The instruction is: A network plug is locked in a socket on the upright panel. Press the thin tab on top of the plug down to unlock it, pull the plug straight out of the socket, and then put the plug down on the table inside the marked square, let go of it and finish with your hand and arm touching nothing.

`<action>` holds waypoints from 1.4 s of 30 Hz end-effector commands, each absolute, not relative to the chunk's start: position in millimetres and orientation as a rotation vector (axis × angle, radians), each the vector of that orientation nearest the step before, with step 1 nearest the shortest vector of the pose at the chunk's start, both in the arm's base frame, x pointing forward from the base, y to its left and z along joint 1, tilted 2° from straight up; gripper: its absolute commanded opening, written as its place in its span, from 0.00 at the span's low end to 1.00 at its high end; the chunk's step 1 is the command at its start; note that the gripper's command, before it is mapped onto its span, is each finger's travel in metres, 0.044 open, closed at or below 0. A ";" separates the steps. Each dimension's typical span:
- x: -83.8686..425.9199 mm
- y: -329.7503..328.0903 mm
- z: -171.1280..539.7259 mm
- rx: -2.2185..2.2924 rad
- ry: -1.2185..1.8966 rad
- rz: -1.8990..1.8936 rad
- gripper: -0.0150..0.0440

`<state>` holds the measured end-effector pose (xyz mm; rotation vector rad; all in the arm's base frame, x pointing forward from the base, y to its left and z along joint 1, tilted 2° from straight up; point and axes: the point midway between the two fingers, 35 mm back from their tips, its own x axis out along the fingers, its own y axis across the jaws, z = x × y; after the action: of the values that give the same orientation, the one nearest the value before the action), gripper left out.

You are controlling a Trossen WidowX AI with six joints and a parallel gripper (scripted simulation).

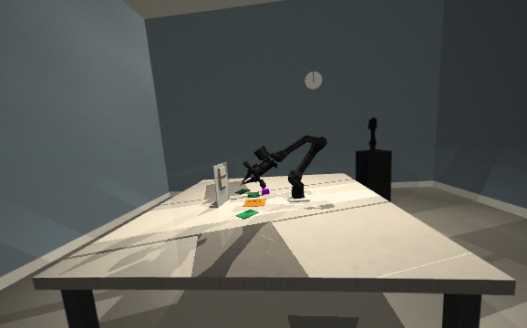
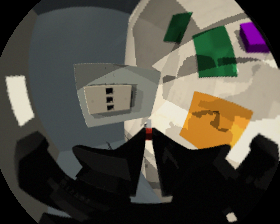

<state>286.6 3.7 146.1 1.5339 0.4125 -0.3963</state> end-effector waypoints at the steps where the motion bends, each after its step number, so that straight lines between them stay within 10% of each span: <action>1: 279.0 5.8 138.1 1.514 0.490 -0.455 0.25; 42: 244.6 10.3 86.1 1.441 0.738 -0.667 0.25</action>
<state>245.3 9.7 94.3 1.4449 0.7278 -0.6639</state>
